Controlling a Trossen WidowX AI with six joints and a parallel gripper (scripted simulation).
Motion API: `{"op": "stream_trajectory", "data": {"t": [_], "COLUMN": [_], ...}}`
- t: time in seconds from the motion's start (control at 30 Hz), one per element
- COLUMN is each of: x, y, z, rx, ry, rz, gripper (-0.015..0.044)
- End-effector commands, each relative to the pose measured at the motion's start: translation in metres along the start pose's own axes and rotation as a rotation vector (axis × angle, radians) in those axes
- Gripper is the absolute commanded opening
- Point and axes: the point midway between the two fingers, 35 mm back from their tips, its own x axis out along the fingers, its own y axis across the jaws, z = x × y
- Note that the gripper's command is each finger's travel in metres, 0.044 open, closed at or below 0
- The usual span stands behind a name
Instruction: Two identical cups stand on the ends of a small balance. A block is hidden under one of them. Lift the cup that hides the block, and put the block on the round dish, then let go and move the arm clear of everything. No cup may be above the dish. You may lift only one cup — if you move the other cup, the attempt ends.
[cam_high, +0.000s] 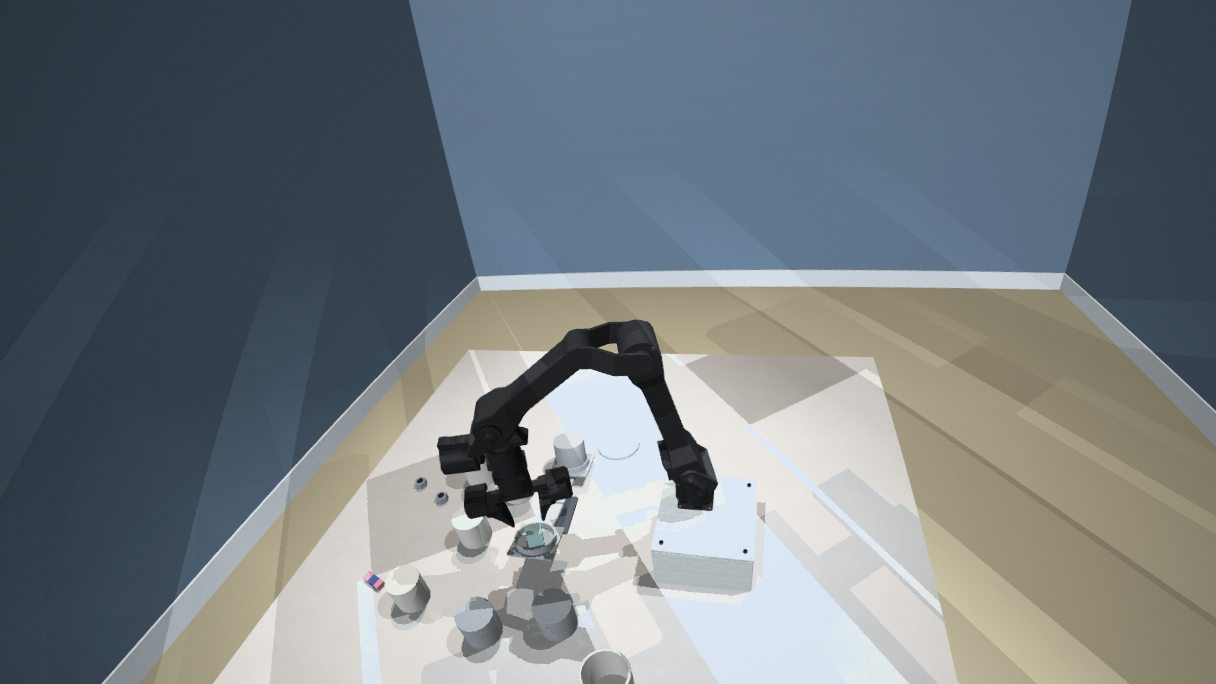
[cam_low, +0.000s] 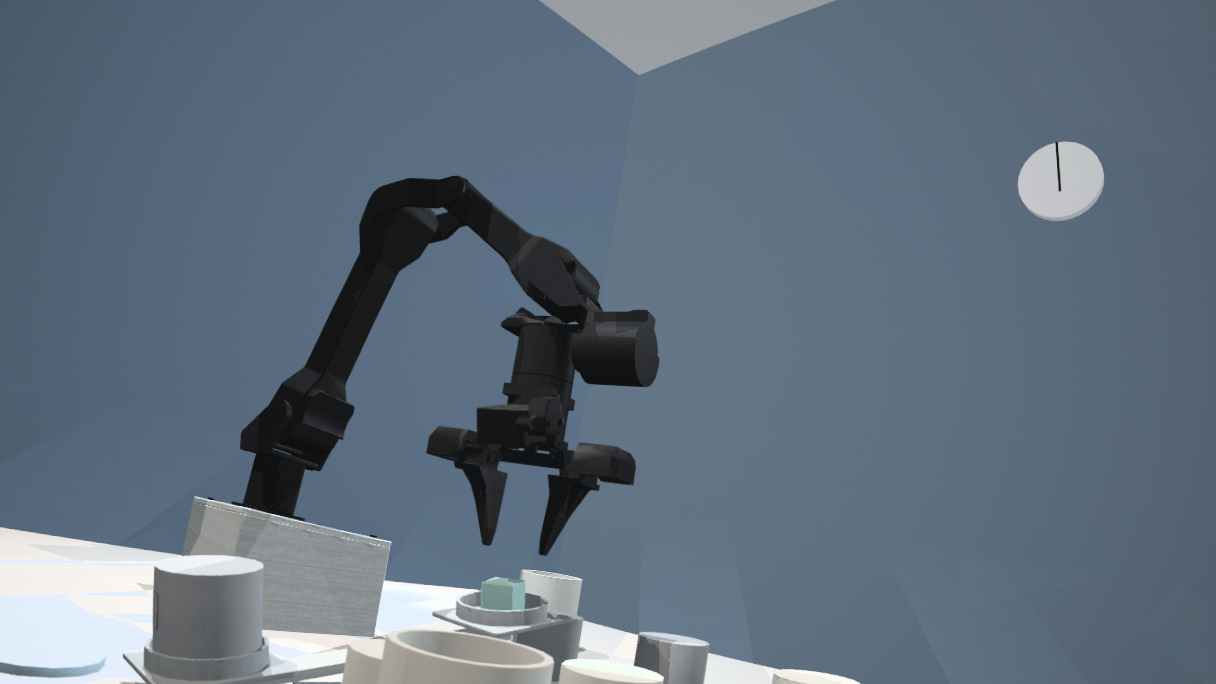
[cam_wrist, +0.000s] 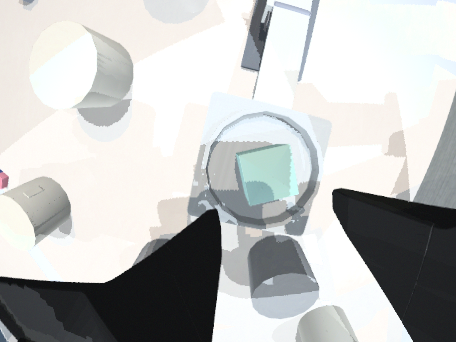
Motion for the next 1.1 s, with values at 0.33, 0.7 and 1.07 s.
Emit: {"op": "stream_trajectory", "data": {"t": [0.33,0.7,1.07], "x": [0.013,0.030,0.047], "y": [-0.001,-0.001,-0.001], "z": [0.004,0.004,0.004], "rx": [-0.044,-0.044,-0.044], "ry": [-0.001,-0.001,0.000], "rz": [-0.003,-0.003,-0.003], "gripper": [0.0260,0.0260,0.0260]}}
